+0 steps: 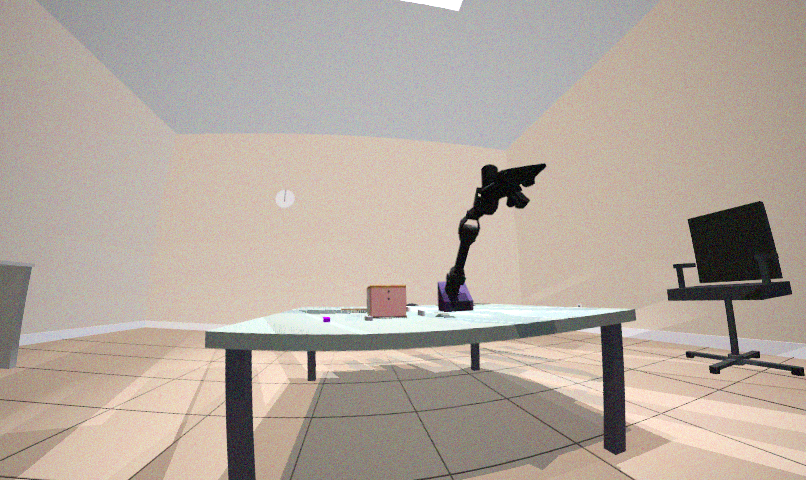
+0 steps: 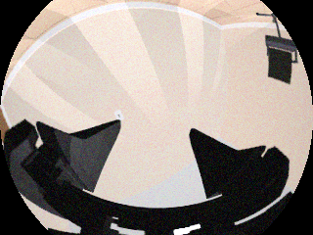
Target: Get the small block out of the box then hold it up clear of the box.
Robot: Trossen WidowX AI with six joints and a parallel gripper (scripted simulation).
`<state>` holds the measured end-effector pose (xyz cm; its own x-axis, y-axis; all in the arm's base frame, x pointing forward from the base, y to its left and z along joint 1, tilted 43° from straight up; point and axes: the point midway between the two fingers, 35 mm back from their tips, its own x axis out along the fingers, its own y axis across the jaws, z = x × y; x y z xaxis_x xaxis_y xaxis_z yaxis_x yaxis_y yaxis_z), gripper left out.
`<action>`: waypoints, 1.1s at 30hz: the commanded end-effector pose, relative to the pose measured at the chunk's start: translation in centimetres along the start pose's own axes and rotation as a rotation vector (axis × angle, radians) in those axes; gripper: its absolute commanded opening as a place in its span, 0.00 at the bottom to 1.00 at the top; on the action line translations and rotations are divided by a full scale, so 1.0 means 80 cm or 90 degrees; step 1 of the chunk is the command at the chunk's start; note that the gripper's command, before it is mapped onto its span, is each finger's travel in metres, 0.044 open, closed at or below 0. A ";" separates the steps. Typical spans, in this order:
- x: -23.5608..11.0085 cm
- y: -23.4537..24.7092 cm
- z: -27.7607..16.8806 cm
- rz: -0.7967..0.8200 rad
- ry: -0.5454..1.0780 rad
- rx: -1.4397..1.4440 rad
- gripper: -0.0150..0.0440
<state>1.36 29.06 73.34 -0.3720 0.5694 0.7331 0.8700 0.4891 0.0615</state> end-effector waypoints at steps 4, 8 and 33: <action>-0.006 0.013 -0.004 0.021 -0.001 -0.011 0.93; -0.020 0.047 -0.005 0.075 -0.015 -0.009 0.93; -0.362 0.370 0.083 0.779 0.079 0.672 0.93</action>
<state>31.93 32.99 53.60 0.3410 0.9271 0.1557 0.2114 0.0857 -0.9736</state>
